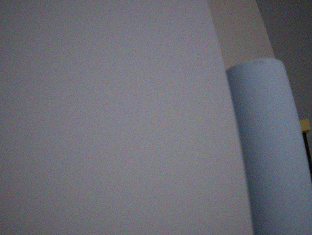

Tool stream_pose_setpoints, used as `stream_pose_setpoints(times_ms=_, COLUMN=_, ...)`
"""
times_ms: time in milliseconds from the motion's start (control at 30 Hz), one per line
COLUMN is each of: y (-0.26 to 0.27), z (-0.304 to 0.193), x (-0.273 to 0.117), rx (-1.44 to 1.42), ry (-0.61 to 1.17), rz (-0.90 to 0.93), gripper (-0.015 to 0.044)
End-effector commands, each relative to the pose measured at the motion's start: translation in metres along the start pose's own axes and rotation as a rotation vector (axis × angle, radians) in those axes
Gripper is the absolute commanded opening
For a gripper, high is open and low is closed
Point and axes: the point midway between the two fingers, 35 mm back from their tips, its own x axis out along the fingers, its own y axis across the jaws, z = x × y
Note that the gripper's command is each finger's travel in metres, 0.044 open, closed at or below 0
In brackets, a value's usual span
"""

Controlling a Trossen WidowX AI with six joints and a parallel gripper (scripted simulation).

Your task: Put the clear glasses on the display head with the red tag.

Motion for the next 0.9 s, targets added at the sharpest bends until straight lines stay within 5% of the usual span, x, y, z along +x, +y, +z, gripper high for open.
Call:
stream_pose_setpoints(times_ms=0, y=0.057, z=-0.052, x=0.0, rx=0.104, ry=0.182, rz=0.13, gripper=0.02)
stream_pose_setpoints(times_ms=433, y=0.217, z=-0.159, x=-0.07, rx=0.278, ry=0.693, rz=0.505, gripper=0.02)
stream_pose_setpoints(times_ms=867, y=0.339, z=-0.212, x=-0.229, rx=0.282, ry=1.252, rz=0.925, gripper=0.02)
